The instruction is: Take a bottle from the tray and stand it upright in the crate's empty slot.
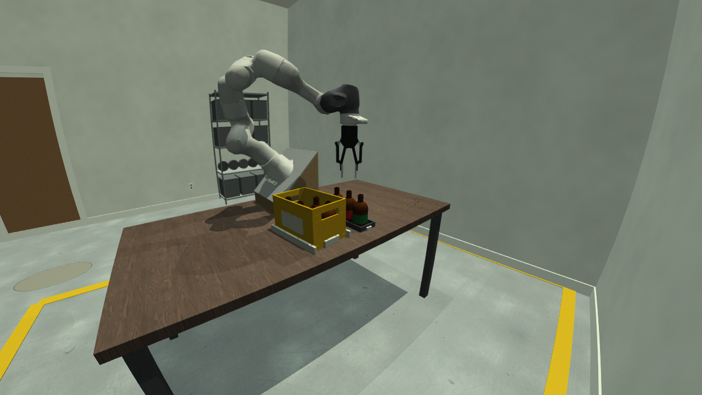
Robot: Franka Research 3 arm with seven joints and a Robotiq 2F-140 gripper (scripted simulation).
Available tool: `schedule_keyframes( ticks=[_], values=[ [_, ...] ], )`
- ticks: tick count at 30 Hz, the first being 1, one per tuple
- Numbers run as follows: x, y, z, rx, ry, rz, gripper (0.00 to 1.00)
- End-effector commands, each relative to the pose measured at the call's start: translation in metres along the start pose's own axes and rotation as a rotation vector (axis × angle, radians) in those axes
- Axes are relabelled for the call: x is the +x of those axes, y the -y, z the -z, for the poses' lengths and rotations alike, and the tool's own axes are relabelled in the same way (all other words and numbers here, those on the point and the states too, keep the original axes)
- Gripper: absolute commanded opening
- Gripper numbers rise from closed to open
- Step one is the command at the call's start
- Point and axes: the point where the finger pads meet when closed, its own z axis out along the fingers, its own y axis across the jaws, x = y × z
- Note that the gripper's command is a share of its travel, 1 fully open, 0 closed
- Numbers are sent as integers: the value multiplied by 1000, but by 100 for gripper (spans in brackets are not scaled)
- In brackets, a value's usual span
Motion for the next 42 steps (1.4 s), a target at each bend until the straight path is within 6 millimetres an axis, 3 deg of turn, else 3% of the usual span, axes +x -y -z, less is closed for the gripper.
schedule_keyframes(
  ticks=[1, 42],
  values=[
    [0, 1, -2, 1, 0, -8, 38],
    [1, 2, -42, 1, 0, -8, 38]
  ],
)
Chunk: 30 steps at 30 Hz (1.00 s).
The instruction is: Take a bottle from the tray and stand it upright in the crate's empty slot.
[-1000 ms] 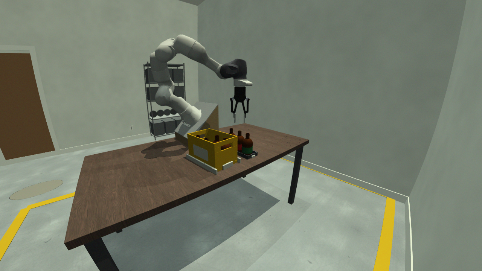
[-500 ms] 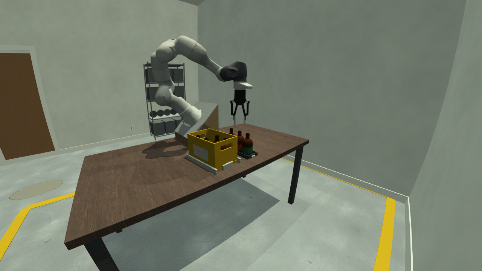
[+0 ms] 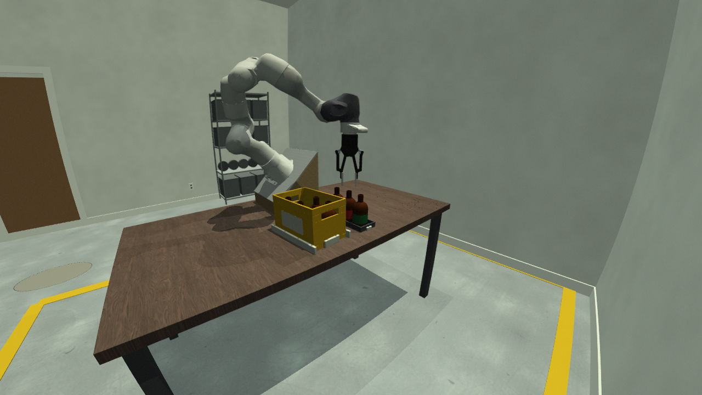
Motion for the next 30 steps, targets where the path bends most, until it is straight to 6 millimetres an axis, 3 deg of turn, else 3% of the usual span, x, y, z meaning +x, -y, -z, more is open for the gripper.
schedule_keyframes(
  ticks=[1, 30],
  values=[
    [1, 1, -3, 4, 1, -8, 38],
    [1, 1, -6, 4, 1, -8, 38]
  ],
)
